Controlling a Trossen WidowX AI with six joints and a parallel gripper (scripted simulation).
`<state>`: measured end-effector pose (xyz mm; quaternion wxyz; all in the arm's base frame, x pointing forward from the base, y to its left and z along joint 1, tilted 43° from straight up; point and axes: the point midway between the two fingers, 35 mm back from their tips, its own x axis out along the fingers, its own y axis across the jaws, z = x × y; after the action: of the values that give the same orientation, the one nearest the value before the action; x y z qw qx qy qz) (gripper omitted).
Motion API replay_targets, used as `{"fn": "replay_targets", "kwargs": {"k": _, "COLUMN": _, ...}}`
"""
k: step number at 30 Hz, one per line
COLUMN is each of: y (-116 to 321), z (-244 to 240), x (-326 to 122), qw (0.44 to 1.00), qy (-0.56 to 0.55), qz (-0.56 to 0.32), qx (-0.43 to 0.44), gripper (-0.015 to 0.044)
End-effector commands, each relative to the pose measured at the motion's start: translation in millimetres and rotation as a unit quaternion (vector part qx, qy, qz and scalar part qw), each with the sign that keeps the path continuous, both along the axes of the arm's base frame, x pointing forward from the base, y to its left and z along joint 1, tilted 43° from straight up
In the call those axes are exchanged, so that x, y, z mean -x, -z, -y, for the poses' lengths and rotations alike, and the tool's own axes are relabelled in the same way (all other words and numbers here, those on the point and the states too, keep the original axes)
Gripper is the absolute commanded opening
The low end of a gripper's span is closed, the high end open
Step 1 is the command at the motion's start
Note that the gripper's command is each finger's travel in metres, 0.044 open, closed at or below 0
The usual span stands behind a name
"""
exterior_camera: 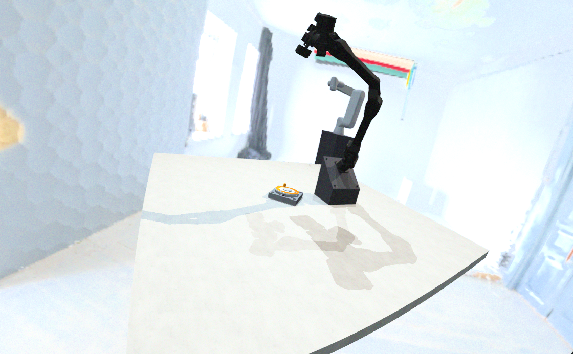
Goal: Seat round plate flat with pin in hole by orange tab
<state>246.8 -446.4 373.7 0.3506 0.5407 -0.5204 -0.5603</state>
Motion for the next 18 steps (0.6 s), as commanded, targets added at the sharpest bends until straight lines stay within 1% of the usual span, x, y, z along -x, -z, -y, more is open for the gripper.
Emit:
{"fn": "replay_targets", "kwargs": {"k": 1, "y": 65.9, "z": -9.3, "x": -39.1, "qw": 0.976, "qy": -0.13, "qz": -0.151, "qx": -0.092, "gripper": 0.0}}
{"fn": "replay_targets", "kwargs": {"k": 6, "y": 124.3, "z": -27.7, "x": -67.0, "qw": 0.917, "qy": -0.249, "qz": -0.27, "qx": -0.156, "gripper": 0.0}}
{"fn": "replay_targets", "kwargs": {"k": 7, "y": 128.4, "z": -29.3, "x": -68.7, "qw": 0.912, "qy": -0.257, "qz": -0.278, "qx": -0.16, "gripper": 0.0}}
{"fn": "replay_targets", "kwargs": {"k": 8, "y": 140.6, "z": -34.5, "x": -73.6, "qw": 0.895, "qy": -0.282, "qz": -0.3, "qx": -0.171, "gripper": 0.0}}
{"fn": "replay_targets", "kwargs": {"k": 9, "y": 160.6, "z": -44.0, "x": -81.0, "qw": 0.865, "qy": -0.324, "qz": -0.335, "qx": -0.188, "gripper": 0.0}}
{"fn": "replay_targets", "kwargs": {"k": 14, "y": 220.7, "z": -79.5, "x": -97.7, "qw": 0.752, "qy": -0.45, "qz": -0.426, "qx": -0.224, "gripper": 0.0}}
{"fn": "replay_targets", "kwargs": {"k": 15, "y": 224.4, "z": -82.1, "x": -98.4, "qw": 0.744, "qy": -0.458, "qz": -0.431, "qx": -0.225, "gripper": 0.0}}
{"fn": "replay_targets", "kwargs": {"k": 16, "y": 235.6, "z": -90.1, "x": -100.5, "qw": 0.719, "qy": -0.482, "qz": -0.446, "qx": -0.229, "gripper": 0.0}}
{"fn": "replay_targets", "kwargs": {"k": 17, "y": 253.8, "z": -104.1, "x": -103.1, "qw": 0.675, "qy": -0.521, "qz": -0.466, "qx": -0.234, "gripper": 0.0}}
{"fn": "replay_targets", "kwargs": {"k": 18, "y": 265.3, "z": -113.6, "x": -104.3, "qw": 0.646, "qy": -0.546, "qz": -0.478, "qx": -0.236, "gripper": 0.0}}
